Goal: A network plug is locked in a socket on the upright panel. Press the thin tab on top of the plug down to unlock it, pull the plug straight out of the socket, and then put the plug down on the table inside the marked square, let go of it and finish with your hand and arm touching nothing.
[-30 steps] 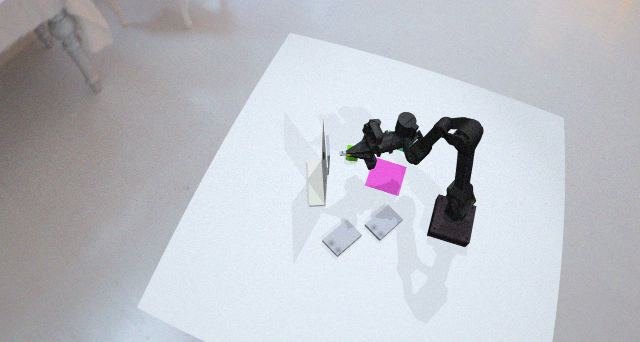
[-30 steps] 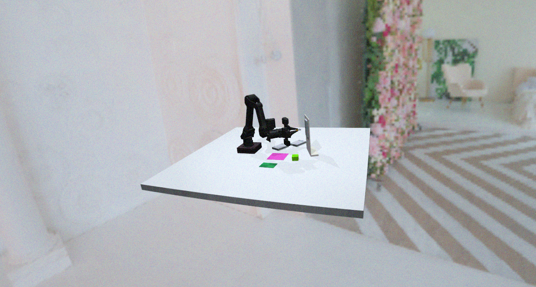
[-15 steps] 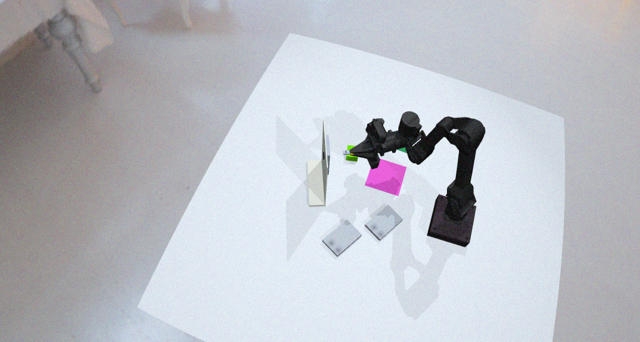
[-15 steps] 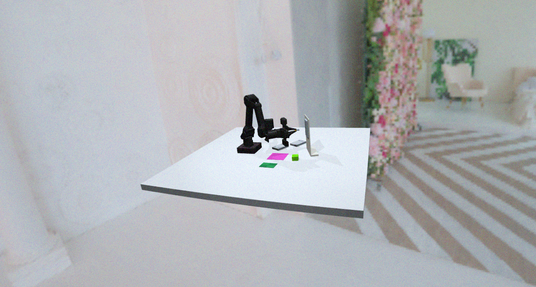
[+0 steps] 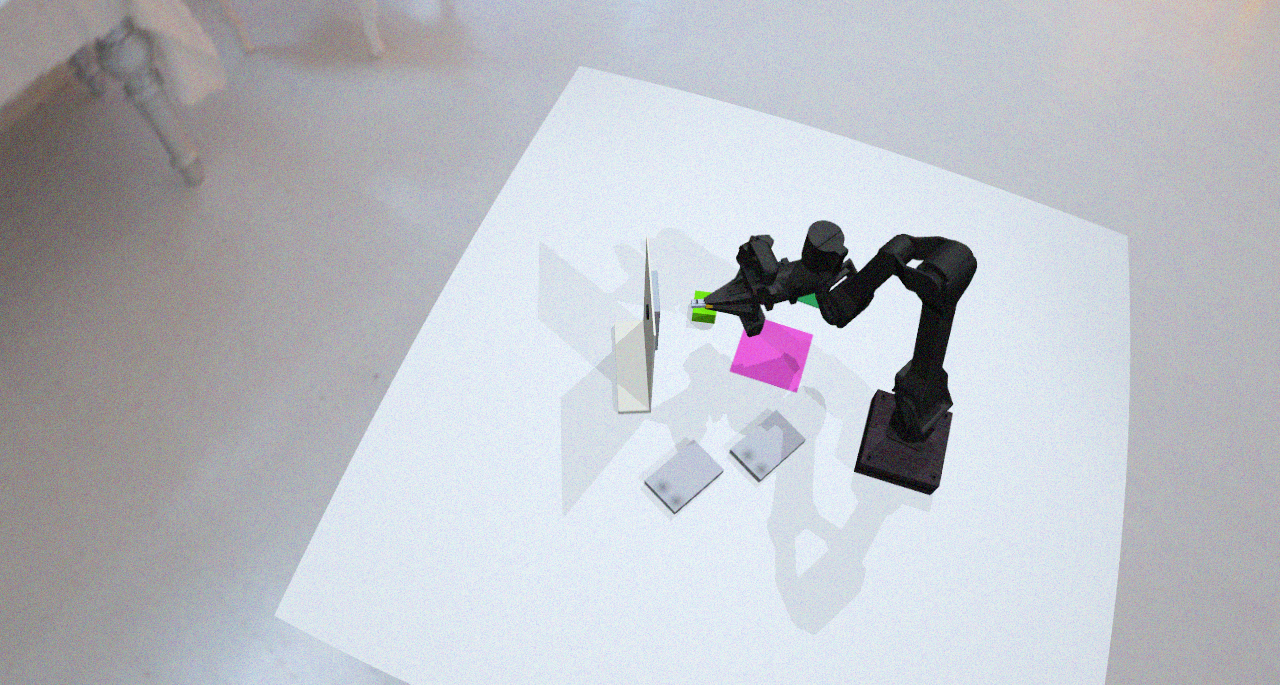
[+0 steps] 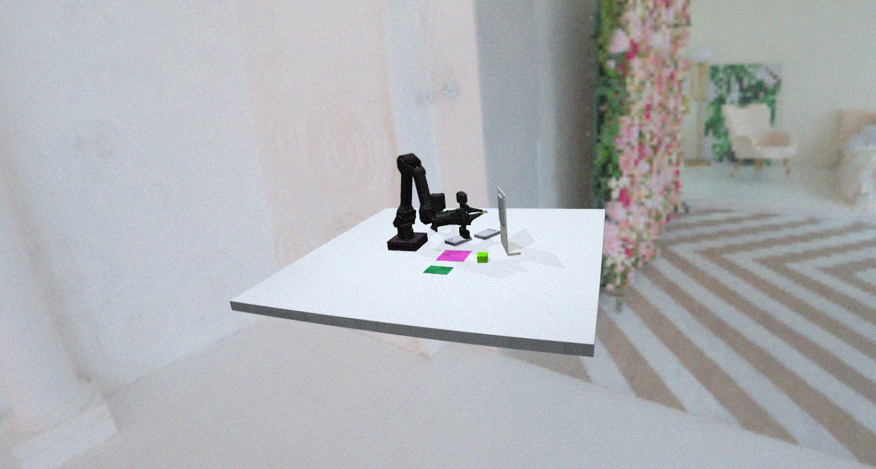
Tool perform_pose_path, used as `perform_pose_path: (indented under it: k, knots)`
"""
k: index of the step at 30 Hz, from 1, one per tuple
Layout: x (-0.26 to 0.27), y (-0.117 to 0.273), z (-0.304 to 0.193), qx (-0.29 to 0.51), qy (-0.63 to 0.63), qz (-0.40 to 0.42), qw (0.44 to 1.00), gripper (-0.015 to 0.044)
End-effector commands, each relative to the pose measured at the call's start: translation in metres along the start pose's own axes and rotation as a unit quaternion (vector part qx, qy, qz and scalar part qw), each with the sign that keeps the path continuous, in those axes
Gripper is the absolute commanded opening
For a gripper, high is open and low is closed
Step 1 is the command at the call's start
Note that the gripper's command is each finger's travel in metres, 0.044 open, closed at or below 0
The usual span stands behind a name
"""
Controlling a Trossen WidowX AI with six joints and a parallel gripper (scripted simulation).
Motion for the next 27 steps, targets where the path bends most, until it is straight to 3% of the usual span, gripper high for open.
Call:
perform_pose_path:
  k: [1,27]
  knots:
    - [0.010,0.002,0.001,0.002,0.004,0.002,1.000,0.0000]
    - [0.057,0.016,-0.006,-0.008,-0.009,-0.005,1.000,0.0000]
Point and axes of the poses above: the point midway between the two fingers, 35 mm back from their tips, its own y axis back along the fingers, its own x axis across the jaws, z = x × y, the point moved 10 cm from there along y, back along the fingers, and after that the axes turned 9 degrees about y, right-handed, at the moved point
